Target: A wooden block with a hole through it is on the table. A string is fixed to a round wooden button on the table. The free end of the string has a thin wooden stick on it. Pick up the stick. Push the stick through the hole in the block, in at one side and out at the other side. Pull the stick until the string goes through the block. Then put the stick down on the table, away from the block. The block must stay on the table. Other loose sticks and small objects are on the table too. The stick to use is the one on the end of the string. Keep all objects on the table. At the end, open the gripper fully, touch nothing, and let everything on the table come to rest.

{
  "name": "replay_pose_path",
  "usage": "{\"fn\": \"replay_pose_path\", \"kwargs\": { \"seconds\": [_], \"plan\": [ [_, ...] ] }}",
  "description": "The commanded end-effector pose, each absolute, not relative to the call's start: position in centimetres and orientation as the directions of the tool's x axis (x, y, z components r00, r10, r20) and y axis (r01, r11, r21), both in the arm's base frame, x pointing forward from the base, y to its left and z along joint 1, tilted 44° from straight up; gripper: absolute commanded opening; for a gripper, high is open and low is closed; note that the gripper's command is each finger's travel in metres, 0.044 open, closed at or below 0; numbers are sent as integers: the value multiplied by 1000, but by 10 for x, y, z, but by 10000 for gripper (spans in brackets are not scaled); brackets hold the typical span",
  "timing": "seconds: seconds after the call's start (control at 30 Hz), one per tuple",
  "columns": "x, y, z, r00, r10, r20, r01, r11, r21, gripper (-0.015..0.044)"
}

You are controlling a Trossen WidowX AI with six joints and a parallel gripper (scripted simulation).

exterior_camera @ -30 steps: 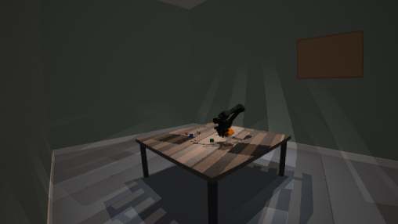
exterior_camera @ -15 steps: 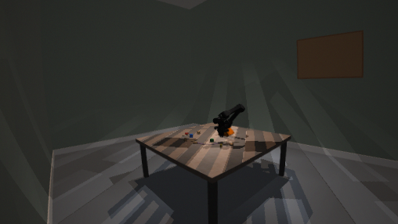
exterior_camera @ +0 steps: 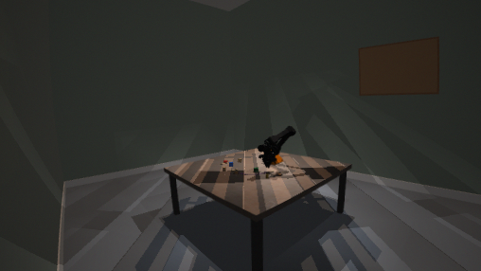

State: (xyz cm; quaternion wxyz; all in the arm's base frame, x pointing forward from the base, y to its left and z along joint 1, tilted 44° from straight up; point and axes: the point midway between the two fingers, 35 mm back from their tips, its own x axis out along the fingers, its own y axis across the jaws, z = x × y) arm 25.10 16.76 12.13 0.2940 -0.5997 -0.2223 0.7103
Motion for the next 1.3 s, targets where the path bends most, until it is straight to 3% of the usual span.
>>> {"fn": "replay_pose_path", "kwargs": {
  "seconds": [0.0,1.23,1.27],
  "plan": [
    [249,172,114,-114,683,-722,-160,-730,-665,121],
    [243,196,89,-114,686,-719,-160,-727,-668,121],
    [243,197,91,-113,689,-716,-155,-724,-672,94]
  ]
}}
